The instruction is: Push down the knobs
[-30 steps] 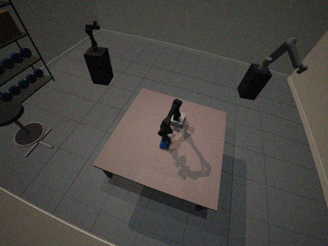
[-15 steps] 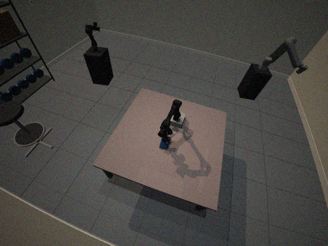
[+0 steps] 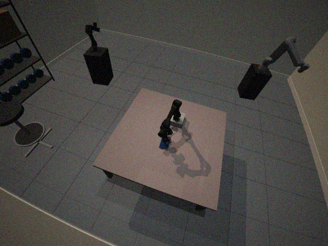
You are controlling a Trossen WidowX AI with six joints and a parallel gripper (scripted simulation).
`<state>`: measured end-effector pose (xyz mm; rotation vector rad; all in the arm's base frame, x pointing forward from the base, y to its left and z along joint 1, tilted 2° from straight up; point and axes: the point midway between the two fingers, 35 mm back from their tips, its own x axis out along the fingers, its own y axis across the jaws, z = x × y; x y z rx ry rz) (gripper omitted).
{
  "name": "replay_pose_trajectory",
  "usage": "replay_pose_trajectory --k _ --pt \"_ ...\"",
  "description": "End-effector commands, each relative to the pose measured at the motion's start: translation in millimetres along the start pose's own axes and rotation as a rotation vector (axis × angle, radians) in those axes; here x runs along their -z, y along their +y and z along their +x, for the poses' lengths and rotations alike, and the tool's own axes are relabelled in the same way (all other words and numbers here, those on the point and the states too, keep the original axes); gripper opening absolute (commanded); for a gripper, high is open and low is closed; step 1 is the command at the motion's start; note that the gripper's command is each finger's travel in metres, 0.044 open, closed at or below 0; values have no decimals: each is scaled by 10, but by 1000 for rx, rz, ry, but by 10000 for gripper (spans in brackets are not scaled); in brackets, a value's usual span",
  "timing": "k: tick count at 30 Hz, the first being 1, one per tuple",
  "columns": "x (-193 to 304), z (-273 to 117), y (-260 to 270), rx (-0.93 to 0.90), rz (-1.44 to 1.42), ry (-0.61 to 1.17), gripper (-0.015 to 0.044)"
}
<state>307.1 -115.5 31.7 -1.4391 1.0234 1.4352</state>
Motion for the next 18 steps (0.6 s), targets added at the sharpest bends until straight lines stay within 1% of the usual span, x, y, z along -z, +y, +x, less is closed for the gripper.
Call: replay_pose_trajectory --k 1,18 --pt "-12 22 1 1 -3 -6 0" --pt "-13 67 1 1 -3 -6 0"
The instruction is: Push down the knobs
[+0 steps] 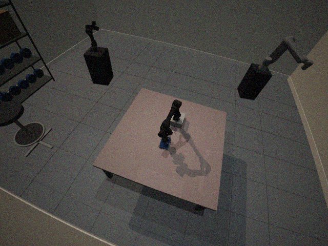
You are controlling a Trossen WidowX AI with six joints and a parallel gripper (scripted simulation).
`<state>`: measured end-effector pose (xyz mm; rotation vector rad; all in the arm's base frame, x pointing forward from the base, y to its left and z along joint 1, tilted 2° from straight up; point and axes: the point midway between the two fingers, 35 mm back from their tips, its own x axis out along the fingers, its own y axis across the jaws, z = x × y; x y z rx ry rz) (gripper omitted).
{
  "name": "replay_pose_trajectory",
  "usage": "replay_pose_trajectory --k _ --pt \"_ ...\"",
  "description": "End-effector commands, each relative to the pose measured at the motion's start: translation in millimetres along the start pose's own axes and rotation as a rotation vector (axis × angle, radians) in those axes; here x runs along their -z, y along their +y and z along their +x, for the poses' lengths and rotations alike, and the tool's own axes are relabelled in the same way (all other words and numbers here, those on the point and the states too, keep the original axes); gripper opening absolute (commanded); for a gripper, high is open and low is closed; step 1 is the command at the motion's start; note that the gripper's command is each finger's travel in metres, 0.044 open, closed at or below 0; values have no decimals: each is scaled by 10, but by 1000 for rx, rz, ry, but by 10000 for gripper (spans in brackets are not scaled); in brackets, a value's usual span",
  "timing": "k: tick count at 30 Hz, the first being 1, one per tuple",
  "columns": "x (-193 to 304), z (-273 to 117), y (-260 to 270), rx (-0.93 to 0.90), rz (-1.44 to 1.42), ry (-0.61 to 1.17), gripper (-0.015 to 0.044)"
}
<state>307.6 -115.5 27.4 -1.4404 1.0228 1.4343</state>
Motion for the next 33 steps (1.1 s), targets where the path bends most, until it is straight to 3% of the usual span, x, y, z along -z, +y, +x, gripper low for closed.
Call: replay_pose_trajectory --k 1,33 --pt "-15 26 5 0 -2 -7 0" --pt "-15 46 5 0 -2 -7 0"
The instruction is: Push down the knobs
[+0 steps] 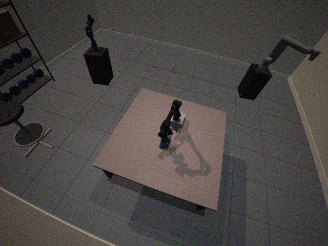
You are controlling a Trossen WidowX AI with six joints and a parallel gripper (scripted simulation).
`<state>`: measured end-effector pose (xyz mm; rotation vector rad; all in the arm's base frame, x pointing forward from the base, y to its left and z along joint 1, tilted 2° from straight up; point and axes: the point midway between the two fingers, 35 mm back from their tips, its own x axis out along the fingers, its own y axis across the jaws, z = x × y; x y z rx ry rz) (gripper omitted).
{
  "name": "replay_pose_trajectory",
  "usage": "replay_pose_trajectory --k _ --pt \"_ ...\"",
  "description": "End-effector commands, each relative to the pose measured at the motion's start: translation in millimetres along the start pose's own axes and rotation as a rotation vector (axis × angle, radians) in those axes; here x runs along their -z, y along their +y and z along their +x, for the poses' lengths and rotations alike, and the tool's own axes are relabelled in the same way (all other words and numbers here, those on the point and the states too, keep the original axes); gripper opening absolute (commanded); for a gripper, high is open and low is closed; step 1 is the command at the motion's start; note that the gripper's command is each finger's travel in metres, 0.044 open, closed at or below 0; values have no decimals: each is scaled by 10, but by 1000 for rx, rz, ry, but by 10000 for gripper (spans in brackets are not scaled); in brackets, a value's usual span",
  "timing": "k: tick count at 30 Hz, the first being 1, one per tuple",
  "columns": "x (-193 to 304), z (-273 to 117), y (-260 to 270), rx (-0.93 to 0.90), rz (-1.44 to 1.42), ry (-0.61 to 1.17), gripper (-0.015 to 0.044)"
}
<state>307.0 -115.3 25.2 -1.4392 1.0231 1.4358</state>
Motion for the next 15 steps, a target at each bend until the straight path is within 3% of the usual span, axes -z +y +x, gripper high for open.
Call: replay_pose_trajectory --k 1,15 --pt "-11 24 0 1 -2 -6 0" --pt "-11 60 0 1 -2 -6 0"
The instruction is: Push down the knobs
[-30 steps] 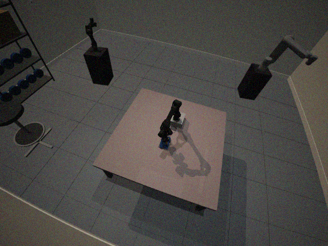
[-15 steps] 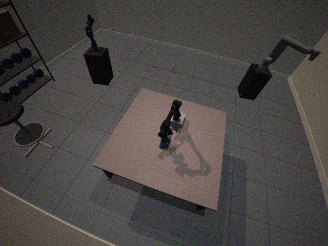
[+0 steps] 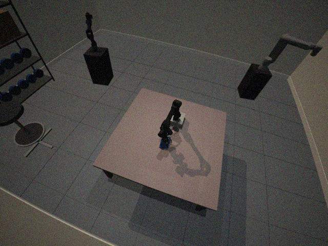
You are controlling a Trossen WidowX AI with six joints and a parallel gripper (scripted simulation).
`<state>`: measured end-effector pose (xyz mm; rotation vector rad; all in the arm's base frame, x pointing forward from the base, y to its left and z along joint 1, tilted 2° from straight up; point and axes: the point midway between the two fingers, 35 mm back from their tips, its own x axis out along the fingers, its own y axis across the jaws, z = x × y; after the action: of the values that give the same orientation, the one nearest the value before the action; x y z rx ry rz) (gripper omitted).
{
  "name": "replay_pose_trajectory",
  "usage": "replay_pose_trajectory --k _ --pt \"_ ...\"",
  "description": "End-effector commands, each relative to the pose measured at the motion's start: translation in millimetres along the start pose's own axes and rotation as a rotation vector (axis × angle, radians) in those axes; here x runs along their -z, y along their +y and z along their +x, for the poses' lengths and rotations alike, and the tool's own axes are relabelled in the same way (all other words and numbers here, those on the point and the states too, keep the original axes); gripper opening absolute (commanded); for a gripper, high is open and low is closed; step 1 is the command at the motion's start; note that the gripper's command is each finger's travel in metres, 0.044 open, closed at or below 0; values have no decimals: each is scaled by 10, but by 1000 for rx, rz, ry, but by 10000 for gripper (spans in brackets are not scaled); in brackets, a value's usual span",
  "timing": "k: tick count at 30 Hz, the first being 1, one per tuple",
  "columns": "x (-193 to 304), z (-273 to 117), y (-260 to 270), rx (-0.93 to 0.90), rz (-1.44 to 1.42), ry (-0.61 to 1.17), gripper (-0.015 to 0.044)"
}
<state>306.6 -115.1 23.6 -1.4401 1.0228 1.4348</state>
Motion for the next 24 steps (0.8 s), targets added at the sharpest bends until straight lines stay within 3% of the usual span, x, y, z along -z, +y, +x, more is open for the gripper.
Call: replay_pose_trajectory --k 1,24 --pt "-9 45 -3 0 -2 -6 0" --pt "-10 117 -3 0 -2 -6 0"
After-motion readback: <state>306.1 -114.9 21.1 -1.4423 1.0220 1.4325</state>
